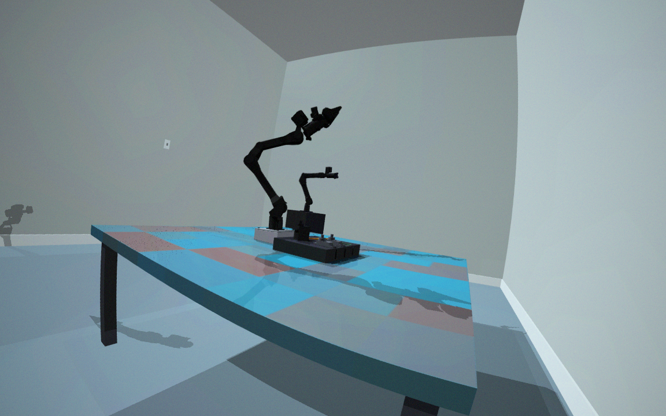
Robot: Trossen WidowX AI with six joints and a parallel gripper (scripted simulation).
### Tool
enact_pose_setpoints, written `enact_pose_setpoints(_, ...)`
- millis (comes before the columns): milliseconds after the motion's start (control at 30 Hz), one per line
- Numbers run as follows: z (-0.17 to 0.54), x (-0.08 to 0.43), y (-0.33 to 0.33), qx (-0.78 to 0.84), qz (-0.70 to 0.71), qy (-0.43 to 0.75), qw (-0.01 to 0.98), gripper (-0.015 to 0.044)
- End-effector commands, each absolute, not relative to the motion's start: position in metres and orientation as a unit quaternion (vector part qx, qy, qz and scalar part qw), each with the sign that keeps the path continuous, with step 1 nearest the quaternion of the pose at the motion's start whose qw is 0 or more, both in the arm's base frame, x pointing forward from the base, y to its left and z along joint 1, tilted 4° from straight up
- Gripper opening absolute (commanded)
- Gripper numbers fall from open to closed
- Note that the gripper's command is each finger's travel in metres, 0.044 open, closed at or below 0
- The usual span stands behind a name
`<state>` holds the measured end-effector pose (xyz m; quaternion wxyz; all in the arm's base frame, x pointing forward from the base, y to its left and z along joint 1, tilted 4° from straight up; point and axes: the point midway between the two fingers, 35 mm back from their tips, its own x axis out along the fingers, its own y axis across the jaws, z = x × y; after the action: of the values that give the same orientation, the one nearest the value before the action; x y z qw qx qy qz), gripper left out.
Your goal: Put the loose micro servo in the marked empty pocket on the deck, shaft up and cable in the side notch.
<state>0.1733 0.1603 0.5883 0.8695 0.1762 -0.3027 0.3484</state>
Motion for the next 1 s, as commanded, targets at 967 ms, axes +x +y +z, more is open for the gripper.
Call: enact_pose_setpoints(967,0.400,0.314,0.153,-0.221,0.216,-0.012,0.951,0.0440)
